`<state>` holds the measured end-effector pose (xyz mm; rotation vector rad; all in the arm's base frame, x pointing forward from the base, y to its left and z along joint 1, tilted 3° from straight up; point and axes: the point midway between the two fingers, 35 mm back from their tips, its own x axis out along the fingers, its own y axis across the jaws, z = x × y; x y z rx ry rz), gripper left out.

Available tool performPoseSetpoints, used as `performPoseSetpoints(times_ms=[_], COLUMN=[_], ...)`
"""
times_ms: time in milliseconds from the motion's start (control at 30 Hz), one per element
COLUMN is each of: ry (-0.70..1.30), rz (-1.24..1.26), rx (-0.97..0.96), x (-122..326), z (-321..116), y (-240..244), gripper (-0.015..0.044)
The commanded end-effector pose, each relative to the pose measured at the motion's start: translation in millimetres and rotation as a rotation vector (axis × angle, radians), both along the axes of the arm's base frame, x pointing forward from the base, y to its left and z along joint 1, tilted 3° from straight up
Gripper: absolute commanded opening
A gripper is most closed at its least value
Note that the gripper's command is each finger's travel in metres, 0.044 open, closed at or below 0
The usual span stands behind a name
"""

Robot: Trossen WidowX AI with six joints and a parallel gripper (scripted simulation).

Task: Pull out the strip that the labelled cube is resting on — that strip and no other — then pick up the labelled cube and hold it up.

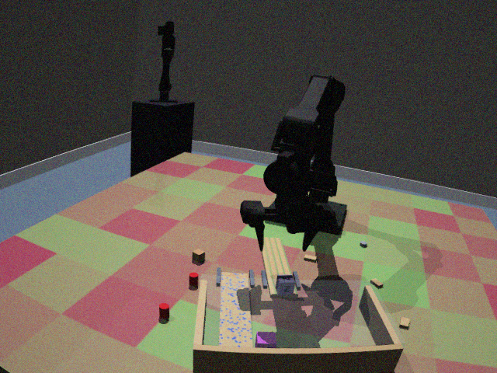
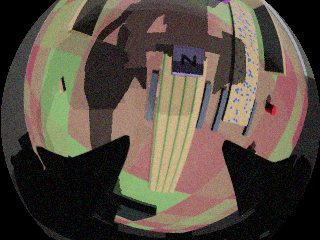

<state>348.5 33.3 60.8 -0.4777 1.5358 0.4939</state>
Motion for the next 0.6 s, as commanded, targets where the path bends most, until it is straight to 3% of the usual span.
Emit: performPoseSetpoints(times_ms=[0,567], ry=[-0.001,-0.005], rz=[-0.003,-0.003], rx=[0.006,0.009], x=[13,63], z=[1,7], y=[7,37], gripper=[0.0440,0.0440])
